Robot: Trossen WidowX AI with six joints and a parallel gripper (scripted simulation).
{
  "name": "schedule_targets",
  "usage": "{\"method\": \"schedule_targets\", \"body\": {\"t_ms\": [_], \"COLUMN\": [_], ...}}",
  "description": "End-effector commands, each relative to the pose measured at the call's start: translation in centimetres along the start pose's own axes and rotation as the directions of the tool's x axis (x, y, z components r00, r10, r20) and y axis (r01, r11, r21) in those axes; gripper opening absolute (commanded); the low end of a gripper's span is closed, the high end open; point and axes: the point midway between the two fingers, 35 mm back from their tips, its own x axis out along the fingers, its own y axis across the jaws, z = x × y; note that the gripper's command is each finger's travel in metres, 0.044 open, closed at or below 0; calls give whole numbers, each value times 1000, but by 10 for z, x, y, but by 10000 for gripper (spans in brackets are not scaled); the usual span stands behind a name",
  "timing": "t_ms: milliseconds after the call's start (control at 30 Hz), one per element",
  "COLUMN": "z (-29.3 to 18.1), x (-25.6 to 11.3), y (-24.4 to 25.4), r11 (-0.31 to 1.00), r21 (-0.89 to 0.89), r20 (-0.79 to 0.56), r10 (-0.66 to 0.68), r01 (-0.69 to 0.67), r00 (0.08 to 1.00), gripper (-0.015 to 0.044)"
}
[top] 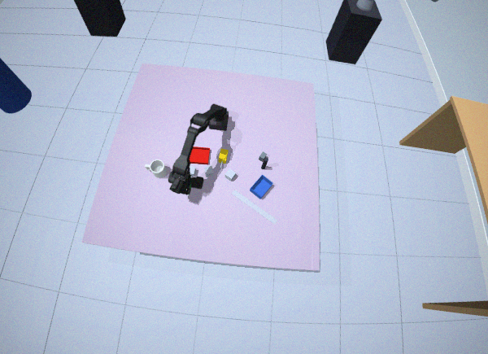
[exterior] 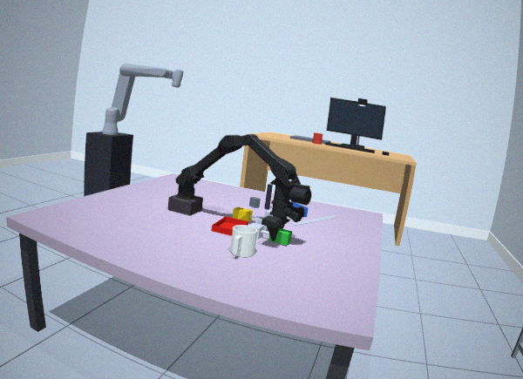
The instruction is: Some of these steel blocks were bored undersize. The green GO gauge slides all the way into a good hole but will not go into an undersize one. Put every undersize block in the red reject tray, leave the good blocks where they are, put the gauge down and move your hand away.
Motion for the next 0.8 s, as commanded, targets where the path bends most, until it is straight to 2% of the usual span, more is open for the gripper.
{"method": "schedule_targets", "body": {"t_ms": [0, 767], "z": [4, 12], "x": [-3, -3], "y": [0, 0], "r11": [1000, 1000], "r21": [2, 3], "r20": [9, 10], "r10": [-2, -2], "r01": [2, 2], "r00": [1000, 1000], "gripper": [0, 0]}}
